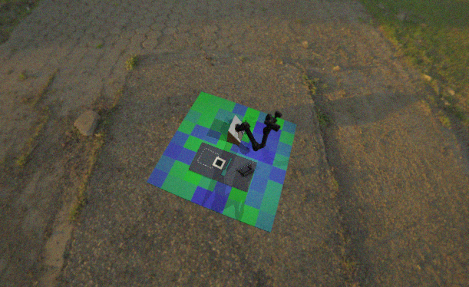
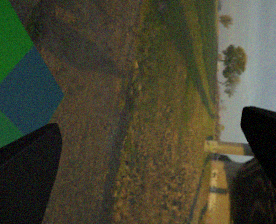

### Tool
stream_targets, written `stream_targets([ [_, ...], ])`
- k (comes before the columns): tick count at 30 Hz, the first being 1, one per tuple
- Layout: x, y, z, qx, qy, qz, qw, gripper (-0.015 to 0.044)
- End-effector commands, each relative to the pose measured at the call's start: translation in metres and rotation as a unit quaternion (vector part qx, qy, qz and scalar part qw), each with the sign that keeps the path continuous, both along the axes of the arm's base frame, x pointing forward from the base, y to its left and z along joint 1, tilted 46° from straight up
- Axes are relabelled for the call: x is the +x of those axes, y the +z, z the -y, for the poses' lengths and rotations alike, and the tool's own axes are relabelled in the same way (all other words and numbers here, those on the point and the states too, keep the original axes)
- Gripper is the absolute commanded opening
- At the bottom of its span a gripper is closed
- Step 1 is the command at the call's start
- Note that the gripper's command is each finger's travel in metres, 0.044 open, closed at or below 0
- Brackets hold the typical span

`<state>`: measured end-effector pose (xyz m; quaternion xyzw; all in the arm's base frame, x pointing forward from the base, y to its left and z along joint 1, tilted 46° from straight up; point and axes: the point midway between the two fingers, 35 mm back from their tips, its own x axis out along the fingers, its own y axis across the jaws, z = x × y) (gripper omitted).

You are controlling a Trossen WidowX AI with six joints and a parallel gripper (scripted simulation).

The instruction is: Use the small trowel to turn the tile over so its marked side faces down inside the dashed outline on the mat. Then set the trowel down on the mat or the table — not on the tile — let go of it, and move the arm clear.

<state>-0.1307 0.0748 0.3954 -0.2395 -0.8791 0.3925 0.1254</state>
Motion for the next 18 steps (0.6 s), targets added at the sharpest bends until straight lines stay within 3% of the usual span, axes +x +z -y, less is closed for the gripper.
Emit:
stream_targets([
  [1, -0.001, 0.0, 0.001, 0.0, 0.002, -0.001, 1.0, 0.0374],
  [11, -0.025, 0.021, 0.058, -0.035, 0.136, -0.049, 0.989, 0.0111],
  [18, -0.034, 0.033, 0.106, -0.07, 0.239, -0.067, 0.966, 0.01],
])
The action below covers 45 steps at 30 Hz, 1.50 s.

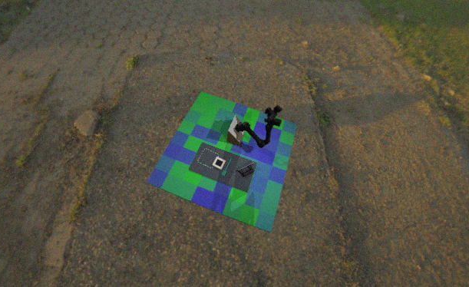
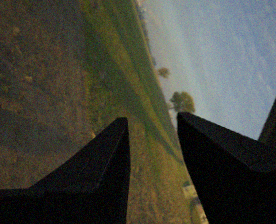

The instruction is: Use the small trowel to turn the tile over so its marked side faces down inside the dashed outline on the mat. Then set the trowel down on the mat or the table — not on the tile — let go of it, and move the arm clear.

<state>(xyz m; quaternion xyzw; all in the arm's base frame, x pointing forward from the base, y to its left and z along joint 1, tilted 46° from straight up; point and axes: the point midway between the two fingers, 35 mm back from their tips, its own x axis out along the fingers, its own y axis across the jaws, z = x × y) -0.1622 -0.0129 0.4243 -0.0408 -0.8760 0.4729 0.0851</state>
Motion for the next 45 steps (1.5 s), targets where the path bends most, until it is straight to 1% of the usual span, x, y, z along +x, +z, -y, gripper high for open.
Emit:
stream_targets([
  [1, -0.003, 0.006, 0.026, -0.018, 0.056, -0.006, 0.998, 0.01],
  [12, 0.005, 0.014, 0.1, -0.067, 0.216, -0.001, 0.974, 0.01],
  [22, 0.032, 0.014, 0.167, -0.121, 0.357, 0.037, 0.926, 0.01],
  [34, 0.089, 0.006, 0.241, -0.174, 0.504, 0.125, 0.837, 0.01],
  [45, 0.157, -0.01, 0.286, -0.203, 0.599, 0.229, 0.74, 0.01],
])
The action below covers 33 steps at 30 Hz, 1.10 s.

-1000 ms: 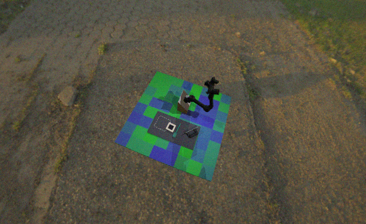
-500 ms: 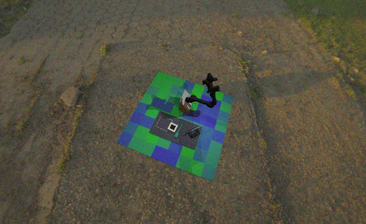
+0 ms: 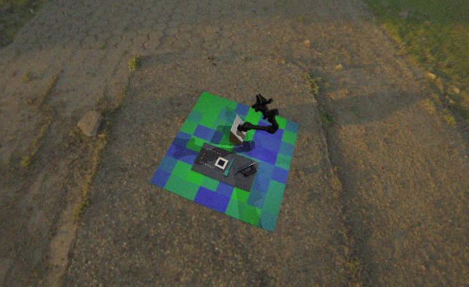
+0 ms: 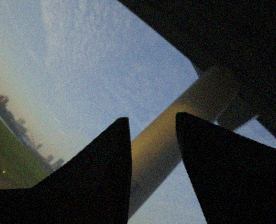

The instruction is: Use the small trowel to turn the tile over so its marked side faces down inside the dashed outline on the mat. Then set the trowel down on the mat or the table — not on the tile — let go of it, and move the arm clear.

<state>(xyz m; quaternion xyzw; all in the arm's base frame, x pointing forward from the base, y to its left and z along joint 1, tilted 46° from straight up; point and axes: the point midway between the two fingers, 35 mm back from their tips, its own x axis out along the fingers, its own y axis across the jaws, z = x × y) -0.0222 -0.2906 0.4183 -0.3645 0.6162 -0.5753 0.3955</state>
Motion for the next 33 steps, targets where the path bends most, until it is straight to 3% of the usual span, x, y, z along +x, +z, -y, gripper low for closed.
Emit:
stream_targets([
  [1, 0.023, -0.006, 0.011, 0.003, 0.044, 0.033, 0.998, 0.01],
  [17, 0.131, -0.031, 0.032, 0.048, 0.21, 0.16, 0.963, 0.01],
  [33, 0.244, -0.068, 0.016, 0.164, 0.333, 0.289, 0.883, 0.01],
])
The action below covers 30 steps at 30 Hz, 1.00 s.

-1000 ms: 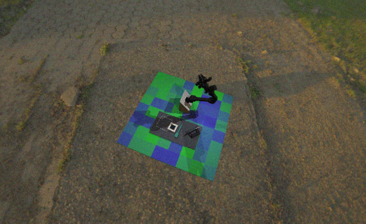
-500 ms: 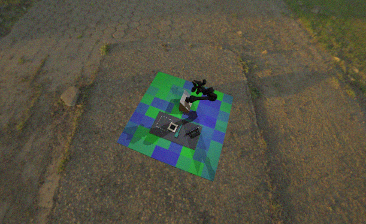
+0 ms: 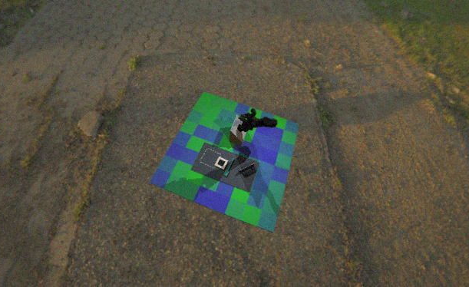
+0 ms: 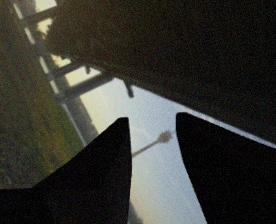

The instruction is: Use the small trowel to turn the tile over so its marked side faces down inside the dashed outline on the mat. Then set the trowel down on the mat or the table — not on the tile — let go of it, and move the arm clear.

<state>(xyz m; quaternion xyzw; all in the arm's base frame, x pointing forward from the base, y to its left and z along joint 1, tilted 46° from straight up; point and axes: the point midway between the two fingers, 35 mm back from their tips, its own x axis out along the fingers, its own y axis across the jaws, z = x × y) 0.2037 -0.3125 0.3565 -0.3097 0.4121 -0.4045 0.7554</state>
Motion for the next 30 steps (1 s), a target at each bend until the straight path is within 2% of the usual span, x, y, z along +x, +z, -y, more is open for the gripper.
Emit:
stream_targets([
  [1, 0.025, -0.009, -0.009, 0.033, 0.034, 0.02, 0.999, 0.01],
  [9, 0.07, -0.027, -0.032, 0.101, 0.093, 0.05, 0.989, 0.01],
  [17, 0.095, -0.039, -0.049, 0.142, 0.122, 0.064, 0.98, 0.01],
  [30, 0.155, -0.069, -0.102, 0.259, 0.172, 0.092, 0.946, 0.01],
])
